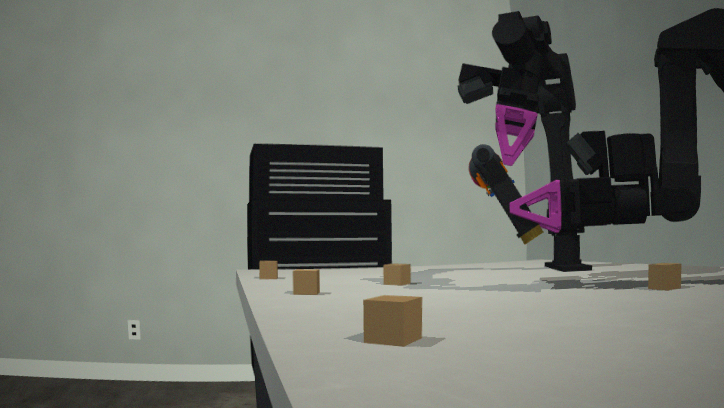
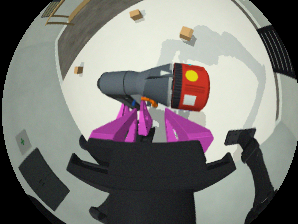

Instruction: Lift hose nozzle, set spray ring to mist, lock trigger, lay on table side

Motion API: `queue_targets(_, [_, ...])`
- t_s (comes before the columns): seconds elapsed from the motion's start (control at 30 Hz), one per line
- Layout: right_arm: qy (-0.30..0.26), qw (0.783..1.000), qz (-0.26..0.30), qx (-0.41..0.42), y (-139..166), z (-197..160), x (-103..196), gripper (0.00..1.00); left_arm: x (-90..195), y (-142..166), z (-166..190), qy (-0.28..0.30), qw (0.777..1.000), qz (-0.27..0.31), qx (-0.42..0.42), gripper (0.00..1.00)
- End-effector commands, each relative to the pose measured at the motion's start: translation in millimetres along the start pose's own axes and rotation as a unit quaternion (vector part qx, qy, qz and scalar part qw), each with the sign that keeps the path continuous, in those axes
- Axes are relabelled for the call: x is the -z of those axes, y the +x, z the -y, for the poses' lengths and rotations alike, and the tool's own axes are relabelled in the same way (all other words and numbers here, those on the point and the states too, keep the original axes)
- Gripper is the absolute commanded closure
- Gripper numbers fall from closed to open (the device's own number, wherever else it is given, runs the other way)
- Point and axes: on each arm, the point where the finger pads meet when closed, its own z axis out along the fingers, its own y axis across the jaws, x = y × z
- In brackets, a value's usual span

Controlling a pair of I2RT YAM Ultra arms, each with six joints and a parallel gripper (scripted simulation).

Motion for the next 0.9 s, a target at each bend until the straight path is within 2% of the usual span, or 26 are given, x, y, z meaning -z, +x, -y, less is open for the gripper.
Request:
queue_targets(0.0, [-0.016, 1.0, 0.013, -0.004, -9.5, -5.0, -2.9, 0.62, -8.2, -58.8, 0.2, -0.003, 0.995, 0.095, 0.02, 0.65])
queue_targets(0.03, [-0.007, 1.0, 0.01, -0.002, -7.5, -4.7, -12.6, 0.62, -8.2, -58.8, 0.2, -0.003, 0.995, 0.095, 0.02, 0.65])
queue_targets(0.13, [-0.019, 1.0, 0.014, -0.005, -10.7, -6.1, -8.2, 0.62, -8.2, -58.8, 0.2, -0.003, 0.995, 0.095, 0.02, 0.65])
queue_targets(0.23, [-0.014, 1.0, 0.012, -0.004, -9.9, -7.7, -16.6, 0.62, -8.2, -58.8, 0.6, -0.002, 0.995, 0.095, 0.02, 0.65])
queue_targets(0.3, [-0.031, 0.999, 0.017, -0.002, -9.7, -13.2, -4.6, 0.62, -8.2, -58.9, 1.3, 0.0, 0.995, 0.095, 0.02, 0.65])
queue_targets(0.5, [-0.02, 1.0, 0.013, -0.001, -6.9, -7.9, -12.8, 0.62, -8.3, -58.6, 1.4, 0.0, 0.995, 0.095, 0.02, 0.65])
queue_targets(0.57, [-0.032, 0.999, 0.017, -0.003, -10.4, -14.6, -5.7, 0.62, -8.3, -58.6, 1.4, 0.0, 0.995, 0.095, 0.02, 0.65])
queue_targets(0.8, [-0.011, 1.0, 0.011, -0.001, -7.2, -6.7, -20.6, 0.62, -8.3, -58.6, 1.4, 0.0, 0.995, 0.095, 0.02, 0.65])
queue_targets(0.87, [-0.033, 0.999, 0.018, -0.005, -12.7, -16.3, -7.7, 0.62, -8.3, -58.6, 1.4, 0.0, 0.995, 0.095, 0.02, 0.65])
